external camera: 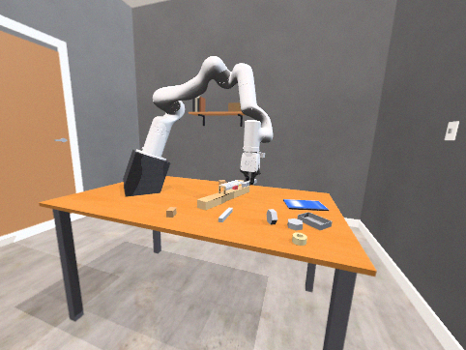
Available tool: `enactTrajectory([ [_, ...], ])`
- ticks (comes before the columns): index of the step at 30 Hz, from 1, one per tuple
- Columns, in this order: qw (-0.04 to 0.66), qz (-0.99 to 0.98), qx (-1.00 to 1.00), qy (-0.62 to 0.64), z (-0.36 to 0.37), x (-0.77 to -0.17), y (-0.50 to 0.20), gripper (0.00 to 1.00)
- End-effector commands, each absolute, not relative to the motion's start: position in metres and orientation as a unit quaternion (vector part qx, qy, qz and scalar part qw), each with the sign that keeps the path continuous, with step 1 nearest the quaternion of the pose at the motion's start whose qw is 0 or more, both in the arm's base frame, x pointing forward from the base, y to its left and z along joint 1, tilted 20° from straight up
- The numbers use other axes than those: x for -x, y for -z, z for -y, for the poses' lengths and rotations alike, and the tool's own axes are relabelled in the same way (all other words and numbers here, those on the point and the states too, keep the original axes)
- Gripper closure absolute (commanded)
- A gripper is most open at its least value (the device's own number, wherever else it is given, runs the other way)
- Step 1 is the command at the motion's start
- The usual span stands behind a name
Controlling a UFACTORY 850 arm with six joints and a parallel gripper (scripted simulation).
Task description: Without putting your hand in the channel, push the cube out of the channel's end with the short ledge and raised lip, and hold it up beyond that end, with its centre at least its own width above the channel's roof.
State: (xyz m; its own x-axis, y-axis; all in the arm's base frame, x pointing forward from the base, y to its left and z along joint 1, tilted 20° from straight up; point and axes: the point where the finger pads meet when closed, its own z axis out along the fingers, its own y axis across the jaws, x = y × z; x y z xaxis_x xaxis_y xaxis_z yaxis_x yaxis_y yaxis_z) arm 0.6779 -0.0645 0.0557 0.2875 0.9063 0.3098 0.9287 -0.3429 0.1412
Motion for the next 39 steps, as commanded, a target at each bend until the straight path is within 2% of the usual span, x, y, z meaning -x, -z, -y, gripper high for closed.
enactTrajectory([
  [1,0.033,0.572,0.802,0.171,0.066,-0.676,-0.056,1.0],
  [5,0.038,0.571,0.801,0.175,0.078,-0.652,-0.045,1.0],
  [16,0.036,0.56,0.809,0.173,0.121,-0.538,-0.006,1.0],
  [18,0.036,0.56,0.809,0.173,0.121,-0.538,-0.006,1.0],
  [20,0.035,0.56,0.81,0.17,0.133,-0.502,0.004,1.0],
  [39,0.035,0.559,0.811,0.17,0.123,-0.507,0.048,1.0],
])
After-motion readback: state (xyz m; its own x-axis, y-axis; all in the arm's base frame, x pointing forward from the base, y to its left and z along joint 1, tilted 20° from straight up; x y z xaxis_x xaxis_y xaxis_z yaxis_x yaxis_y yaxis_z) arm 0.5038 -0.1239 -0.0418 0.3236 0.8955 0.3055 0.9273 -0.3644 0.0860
